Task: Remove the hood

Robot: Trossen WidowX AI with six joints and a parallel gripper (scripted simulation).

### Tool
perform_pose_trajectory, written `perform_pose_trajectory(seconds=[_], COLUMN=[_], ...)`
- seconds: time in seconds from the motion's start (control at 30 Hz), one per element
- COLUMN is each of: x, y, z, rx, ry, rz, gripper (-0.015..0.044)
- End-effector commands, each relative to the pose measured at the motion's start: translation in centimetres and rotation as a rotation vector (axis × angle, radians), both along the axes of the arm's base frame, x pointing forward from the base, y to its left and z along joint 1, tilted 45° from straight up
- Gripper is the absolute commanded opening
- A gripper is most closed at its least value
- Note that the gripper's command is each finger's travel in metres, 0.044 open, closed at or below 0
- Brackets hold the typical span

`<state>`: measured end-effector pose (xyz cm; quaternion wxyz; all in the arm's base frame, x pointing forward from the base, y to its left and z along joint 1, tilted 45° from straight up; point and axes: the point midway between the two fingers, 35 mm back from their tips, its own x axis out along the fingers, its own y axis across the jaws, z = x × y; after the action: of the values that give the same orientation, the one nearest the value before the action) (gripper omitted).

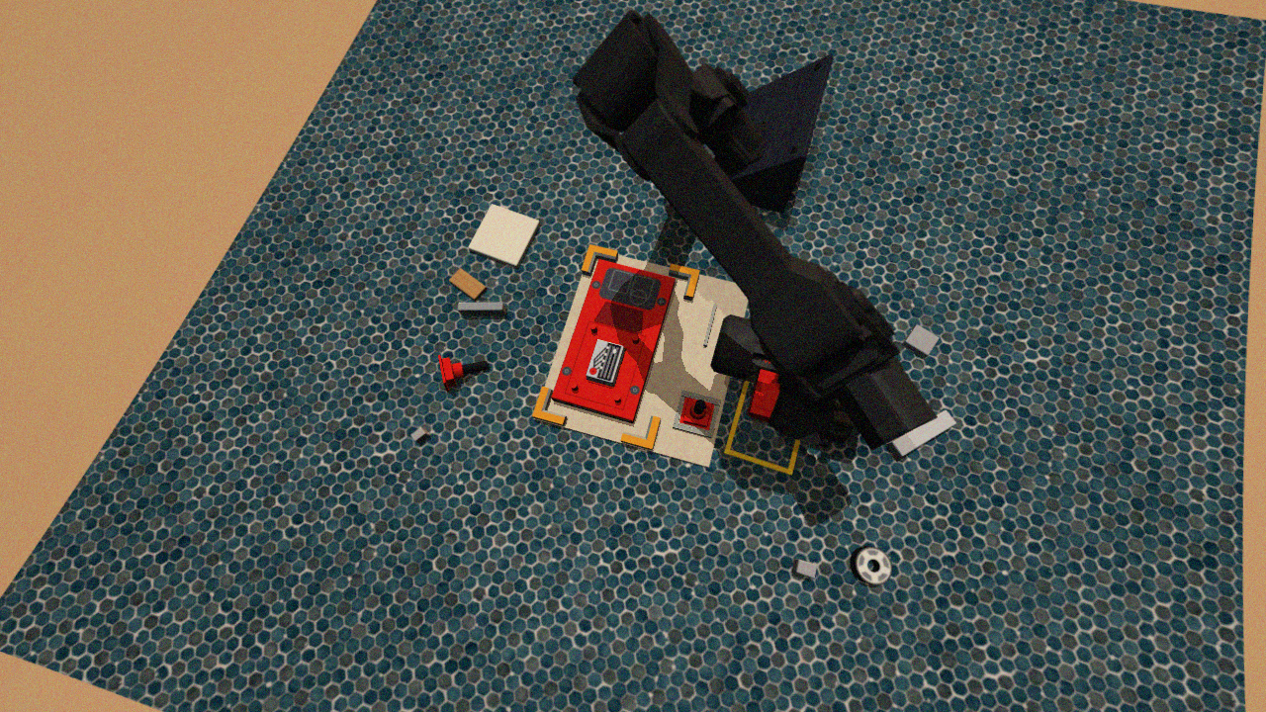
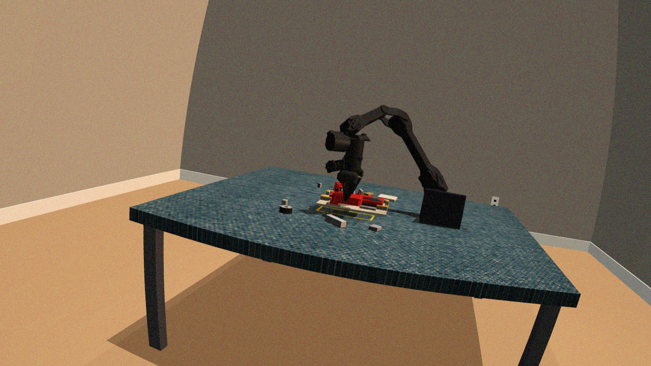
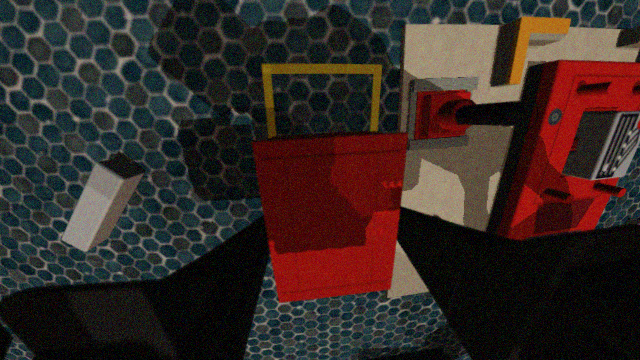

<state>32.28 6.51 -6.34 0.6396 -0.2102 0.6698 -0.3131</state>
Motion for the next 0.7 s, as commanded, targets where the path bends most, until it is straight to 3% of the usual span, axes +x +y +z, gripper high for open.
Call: perform_pose_trajectory(seconds=[0.0, 0.67], x=[-0.14, -0.39], y=[-0.36, -1.29], z=[-0.32, -1.19], rx=[-0.004, -0.005], ry=[0.005, 0.005], rz=[0.005, 0.004], gripper=[0.0000, 0.0000])
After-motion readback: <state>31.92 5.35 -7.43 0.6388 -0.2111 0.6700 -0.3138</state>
